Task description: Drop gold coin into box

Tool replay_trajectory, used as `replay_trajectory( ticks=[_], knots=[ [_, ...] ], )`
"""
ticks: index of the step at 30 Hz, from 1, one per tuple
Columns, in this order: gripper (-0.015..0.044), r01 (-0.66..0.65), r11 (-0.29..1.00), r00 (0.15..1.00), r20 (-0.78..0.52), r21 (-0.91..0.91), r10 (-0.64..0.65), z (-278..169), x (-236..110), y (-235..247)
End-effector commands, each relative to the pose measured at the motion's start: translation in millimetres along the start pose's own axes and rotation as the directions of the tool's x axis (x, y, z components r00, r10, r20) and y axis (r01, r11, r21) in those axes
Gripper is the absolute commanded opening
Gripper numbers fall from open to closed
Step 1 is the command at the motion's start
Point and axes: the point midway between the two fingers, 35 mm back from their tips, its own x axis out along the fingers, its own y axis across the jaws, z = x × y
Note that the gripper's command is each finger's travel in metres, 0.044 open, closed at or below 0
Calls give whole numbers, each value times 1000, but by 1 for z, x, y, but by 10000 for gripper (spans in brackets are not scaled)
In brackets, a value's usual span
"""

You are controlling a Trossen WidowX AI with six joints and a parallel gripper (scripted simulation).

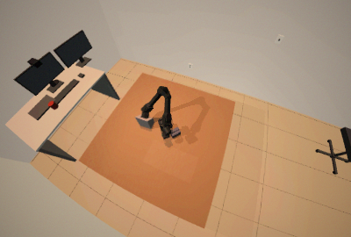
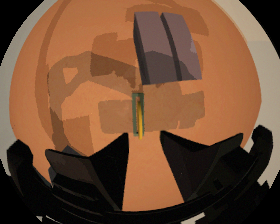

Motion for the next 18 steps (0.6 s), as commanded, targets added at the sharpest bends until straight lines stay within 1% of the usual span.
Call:
replay_trajectory(
  ticks=[1,18],
  knots=[
    [161,-7,1000,1000,0,6,7,0,7,1],
    [161,-6,1000,1000,0,7,6,0,35,0]
  ],
)
